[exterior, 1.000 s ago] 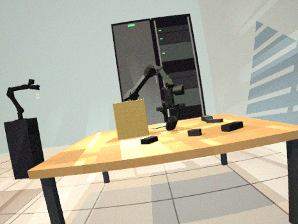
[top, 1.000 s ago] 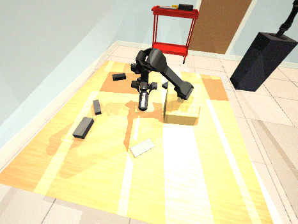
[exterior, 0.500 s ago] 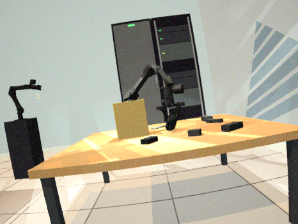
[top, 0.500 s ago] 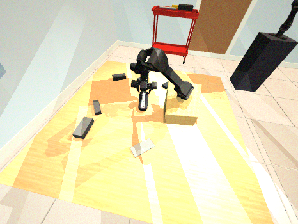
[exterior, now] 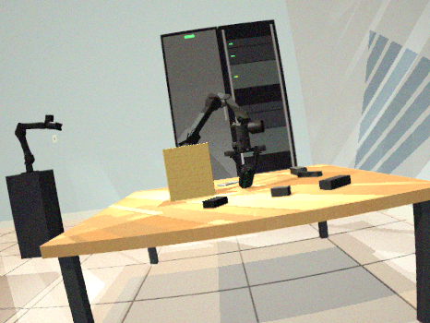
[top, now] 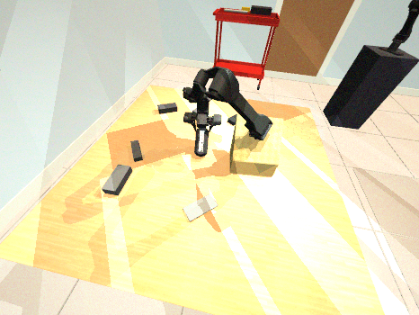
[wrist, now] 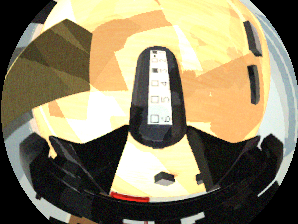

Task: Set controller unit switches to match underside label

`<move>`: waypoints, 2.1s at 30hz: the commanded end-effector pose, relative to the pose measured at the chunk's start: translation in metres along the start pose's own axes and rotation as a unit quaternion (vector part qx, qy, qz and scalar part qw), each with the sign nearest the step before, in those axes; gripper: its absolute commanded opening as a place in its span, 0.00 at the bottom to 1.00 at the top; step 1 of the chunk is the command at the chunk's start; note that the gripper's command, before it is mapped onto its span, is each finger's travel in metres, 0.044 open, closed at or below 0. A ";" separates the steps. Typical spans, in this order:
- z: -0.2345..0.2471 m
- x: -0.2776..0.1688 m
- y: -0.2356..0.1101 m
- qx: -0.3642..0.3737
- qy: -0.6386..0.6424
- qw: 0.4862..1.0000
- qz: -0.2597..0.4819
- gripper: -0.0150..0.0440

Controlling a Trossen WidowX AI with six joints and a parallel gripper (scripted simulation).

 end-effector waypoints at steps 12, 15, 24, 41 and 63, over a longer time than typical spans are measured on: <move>0.001 0.011 -0.007 0.000 -0.001 1.000 -0.003 0.82; 0.001 0.013 -0.008 0.000 -0.001 1.000 -0.003 0.82; 0.001 0.020 -0.012 0.000 -0.001 1.000 -0.003 0.82; 0.001 0.032 -0.018 0.000 -0.001 1.000 -0.003 0.82; 0.001 0.050 -0.024 0.001 0.000 1.000 -0.004 0.82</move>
Point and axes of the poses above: the point midway between the two fingers, 35 mm back from their tips, its own y axis out along the fingers, its own z axis across the jaws, x = y × z, the point moved 6 cm from there along -y, back along the fingers, and after that the axes turned 1 degree about y, right-handed, at the moved point
